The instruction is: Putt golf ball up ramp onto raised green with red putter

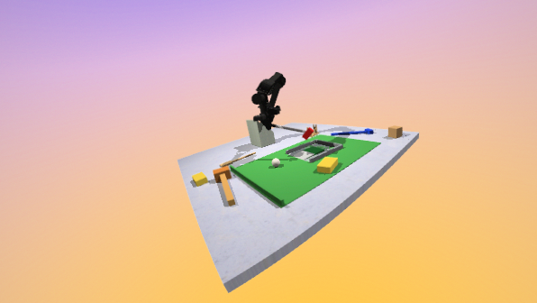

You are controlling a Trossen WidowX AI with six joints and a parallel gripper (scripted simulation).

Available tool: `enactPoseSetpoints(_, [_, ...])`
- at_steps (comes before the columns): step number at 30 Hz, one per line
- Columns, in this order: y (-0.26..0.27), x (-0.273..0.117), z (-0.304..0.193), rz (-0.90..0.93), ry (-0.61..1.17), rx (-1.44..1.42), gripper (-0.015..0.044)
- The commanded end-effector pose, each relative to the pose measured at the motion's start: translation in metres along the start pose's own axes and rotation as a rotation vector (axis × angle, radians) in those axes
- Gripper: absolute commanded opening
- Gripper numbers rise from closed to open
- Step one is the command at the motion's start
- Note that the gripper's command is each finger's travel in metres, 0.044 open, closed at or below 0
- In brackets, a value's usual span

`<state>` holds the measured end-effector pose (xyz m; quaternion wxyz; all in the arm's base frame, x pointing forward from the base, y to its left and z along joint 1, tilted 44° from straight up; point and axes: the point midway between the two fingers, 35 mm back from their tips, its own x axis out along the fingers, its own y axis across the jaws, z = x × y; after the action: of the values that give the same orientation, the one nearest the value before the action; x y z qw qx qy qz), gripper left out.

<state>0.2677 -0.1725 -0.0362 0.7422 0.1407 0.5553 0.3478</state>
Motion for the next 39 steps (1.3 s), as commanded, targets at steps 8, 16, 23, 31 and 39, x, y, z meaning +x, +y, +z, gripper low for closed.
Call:
enactPoseSetpoints(8, [-0.052, -0.001, -0.053, -0.019, 0.012, 0.264, 0.0])
enactPoseSetpoints(16, [-0.081, 0.005, -0.096, -0.018, 0.026, 0.451, 0.0])
enactPoseSetpoints(23, [-0.093, 0.01, -0.117, -0.015, 0.033, 0.534, 0.0])
enactPoseSetpoints(31, [-0.093, 0.036, -0.118, -0.015, 0.032, 0.534, 0.0])
enactPoseSetpoints(39, [-0.093, 0.051, -0.119, -0.014, 0.032, 0.534, 0.0])
